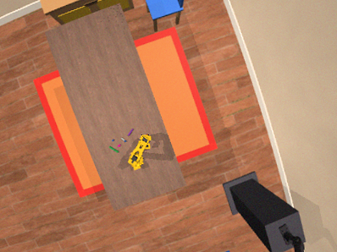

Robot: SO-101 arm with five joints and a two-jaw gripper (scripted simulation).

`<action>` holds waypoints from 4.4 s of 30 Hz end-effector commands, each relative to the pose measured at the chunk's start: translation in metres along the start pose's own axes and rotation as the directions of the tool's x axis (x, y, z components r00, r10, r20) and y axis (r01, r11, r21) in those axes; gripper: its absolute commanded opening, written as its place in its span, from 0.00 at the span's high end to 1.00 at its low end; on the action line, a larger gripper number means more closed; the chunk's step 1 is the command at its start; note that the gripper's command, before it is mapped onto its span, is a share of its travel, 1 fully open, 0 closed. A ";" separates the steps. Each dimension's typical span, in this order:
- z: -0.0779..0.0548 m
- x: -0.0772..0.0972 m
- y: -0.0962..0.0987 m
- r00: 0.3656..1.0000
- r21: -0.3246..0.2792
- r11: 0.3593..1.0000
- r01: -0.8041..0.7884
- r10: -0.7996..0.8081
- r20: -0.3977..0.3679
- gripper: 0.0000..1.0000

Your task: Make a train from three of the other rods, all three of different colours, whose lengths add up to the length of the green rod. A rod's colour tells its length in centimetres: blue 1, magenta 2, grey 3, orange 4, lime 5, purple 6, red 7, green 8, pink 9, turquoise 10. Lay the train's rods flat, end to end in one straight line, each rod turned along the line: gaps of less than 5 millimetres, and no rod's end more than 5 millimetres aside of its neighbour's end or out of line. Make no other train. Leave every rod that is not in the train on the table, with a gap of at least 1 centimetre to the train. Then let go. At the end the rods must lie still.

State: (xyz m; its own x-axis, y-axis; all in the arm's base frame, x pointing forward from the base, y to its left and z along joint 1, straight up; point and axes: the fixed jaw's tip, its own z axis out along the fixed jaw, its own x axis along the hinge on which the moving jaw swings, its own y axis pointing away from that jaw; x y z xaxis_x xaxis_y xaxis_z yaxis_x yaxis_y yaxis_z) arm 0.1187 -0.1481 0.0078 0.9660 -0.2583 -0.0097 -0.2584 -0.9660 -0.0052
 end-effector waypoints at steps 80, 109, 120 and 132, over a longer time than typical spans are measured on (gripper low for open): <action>-0.038 0.037 -0.216 0.719 -0.025 0.721 0.693 -0.692 -0.064 1.00; -0.041 0.038 -0.219 0.717 -0.027 0.721 0.693 -0.692 -0.078 1.00; -0.037 0.038 -0.219 0.717 -0.027 0.721 0.693 -0.692 -0.078 1.00; -0.025 0.039 -0.219 0.717 -0.027 0.721 0.693 -0.692 -0.078 1.00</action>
State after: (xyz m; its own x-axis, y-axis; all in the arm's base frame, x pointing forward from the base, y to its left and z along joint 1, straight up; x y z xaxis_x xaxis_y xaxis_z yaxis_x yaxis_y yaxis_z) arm 0.2047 0.0497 0.0238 0.8754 0.4835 0.0004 0.4835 -0.8754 0.0013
